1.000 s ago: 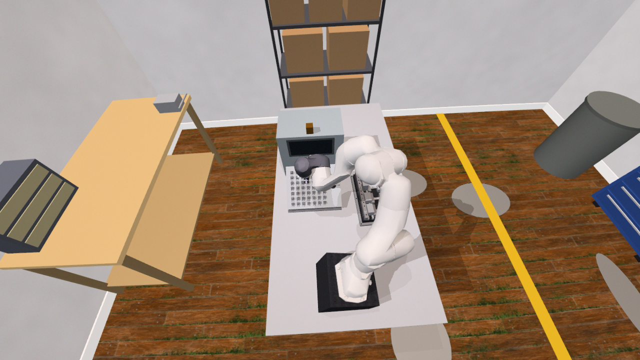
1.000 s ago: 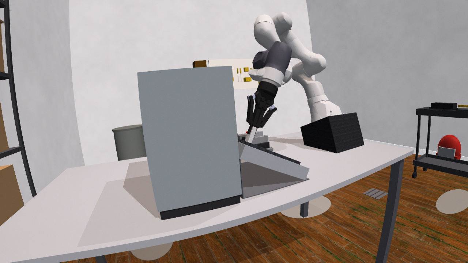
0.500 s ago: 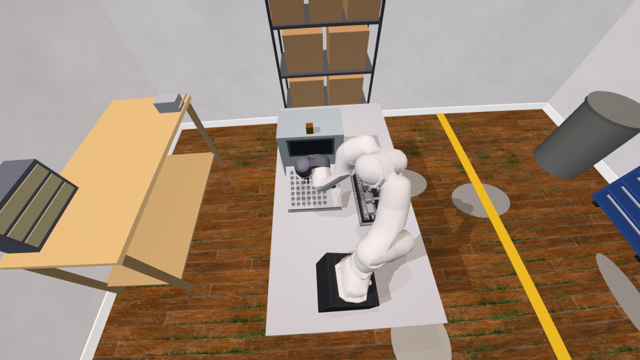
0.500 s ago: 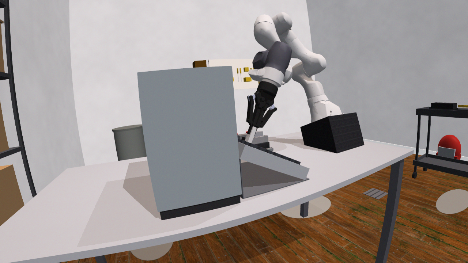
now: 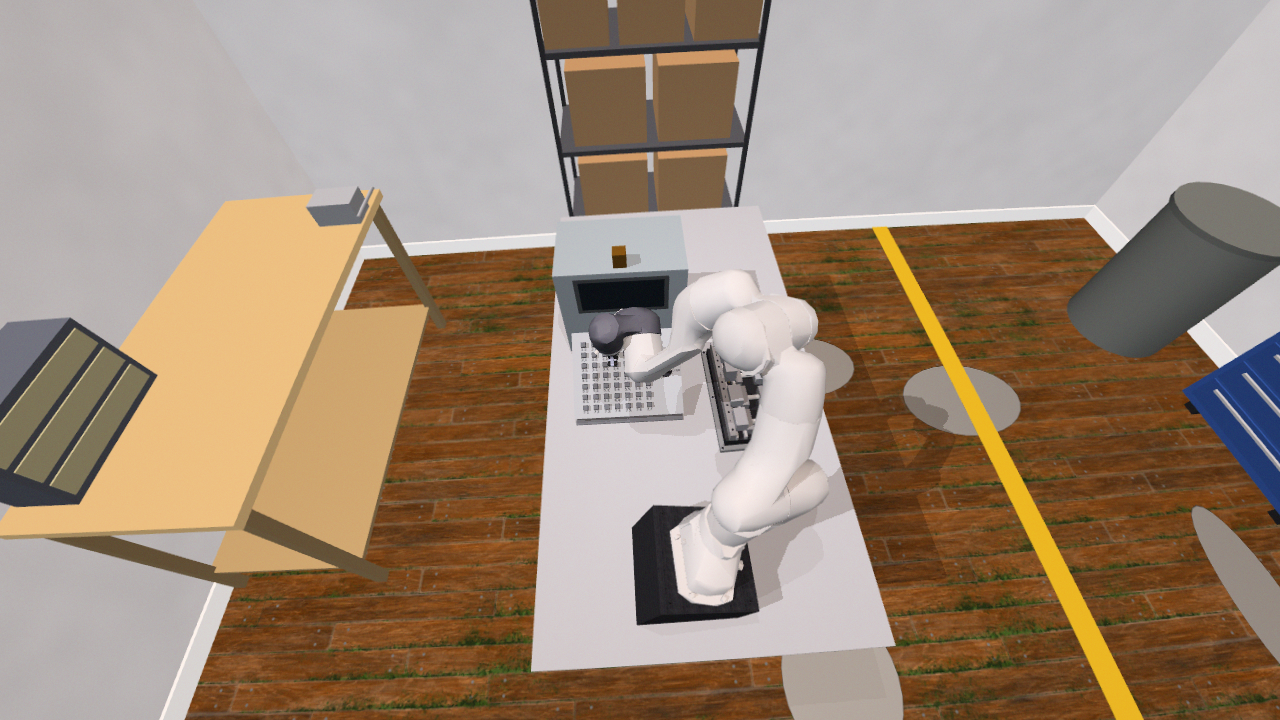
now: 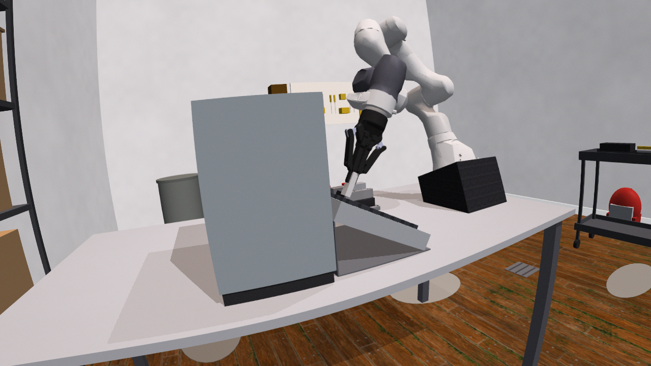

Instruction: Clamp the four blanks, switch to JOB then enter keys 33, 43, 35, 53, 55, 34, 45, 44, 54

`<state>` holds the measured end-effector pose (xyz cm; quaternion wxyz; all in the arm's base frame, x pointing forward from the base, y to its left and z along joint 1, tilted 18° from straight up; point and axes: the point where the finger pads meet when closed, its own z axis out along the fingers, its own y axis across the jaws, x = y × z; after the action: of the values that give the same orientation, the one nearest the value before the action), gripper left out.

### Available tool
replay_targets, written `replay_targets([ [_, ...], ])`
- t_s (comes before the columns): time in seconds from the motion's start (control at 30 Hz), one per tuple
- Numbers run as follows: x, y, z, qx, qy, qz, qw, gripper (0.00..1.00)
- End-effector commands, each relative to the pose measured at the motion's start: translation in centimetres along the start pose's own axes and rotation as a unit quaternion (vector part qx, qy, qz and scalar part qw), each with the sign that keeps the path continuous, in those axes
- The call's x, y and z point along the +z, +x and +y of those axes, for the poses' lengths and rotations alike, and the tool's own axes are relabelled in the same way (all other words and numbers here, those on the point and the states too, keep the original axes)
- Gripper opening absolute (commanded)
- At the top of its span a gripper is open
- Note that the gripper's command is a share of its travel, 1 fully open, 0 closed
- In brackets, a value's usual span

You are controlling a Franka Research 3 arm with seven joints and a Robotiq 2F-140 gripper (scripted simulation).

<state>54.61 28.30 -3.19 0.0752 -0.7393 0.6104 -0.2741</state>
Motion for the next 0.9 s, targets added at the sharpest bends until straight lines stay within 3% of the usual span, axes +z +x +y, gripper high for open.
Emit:
replay_targets([
  [0.0,-0.6,0.0,0.0,-0.001,-0.001,0.001,1.000,0.00],
  [0.37,-2.2,0.0,0.0,-0.001,-0.001,0.001,1.000,0.00],
  [0.73,-2.4,0.1,0.1,-0.001,-0.001,0.001,1.000,0.00],
  [0.87,-2.4,1.1,1.1,-0.001,-0.001,0.001,1.000,0.00],
])
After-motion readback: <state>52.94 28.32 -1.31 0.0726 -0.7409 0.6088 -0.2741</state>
